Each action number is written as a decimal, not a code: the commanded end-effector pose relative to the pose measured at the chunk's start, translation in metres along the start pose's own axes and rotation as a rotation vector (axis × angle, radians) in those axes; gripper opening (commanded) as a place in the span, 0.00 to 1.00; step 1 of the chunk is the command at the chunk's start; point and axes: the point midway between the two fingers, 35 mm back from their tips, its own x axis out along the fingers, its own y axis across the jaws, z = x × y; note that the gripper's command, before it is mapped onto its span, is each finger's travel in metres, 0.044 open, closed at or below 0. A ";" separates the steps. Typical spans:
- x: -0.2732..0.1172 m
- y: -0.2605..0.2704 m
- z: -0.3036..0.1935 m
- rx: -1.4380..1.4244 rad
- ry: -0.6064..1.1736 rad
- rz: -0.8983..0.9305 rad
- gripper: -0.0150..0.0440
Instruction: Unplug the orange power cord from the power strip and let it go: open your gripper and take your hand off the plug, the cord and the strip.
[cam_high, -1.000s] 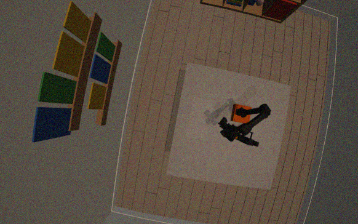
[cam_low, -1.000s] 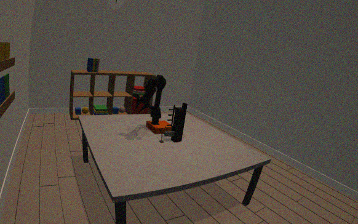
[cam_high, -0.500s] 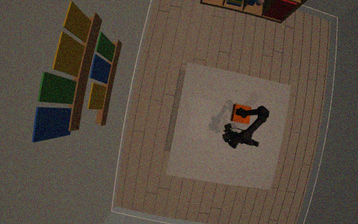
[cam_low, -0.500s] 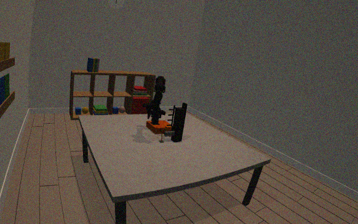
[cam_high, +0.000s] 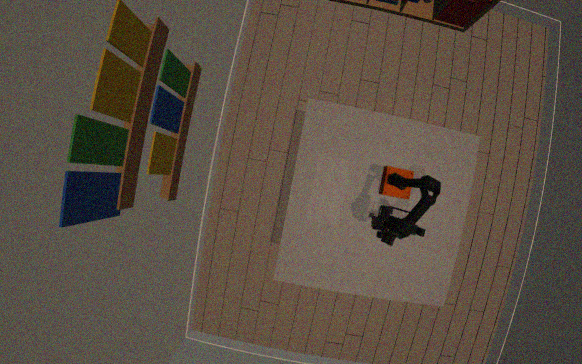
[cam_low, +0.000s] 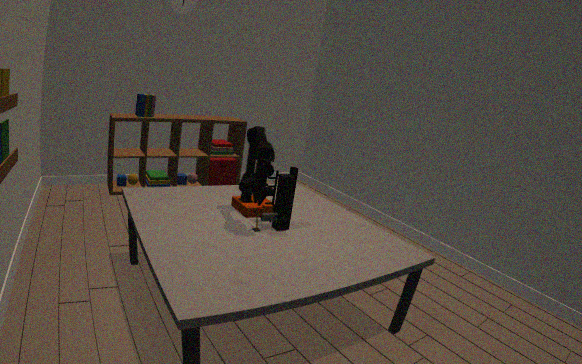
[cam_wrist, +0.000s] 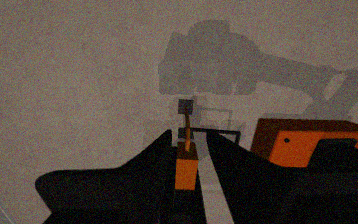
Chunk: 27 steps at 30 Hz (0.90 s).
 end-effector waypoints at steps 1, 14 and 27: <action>0.008 -0.001 -0.009 0.057 0.031 -0.028 0.53; 0.008 0.000 -0.014 0.057 0.032 -0.029 0.53; 0.007 0.002 -0.035 0.057 0.034 -0.029 0.53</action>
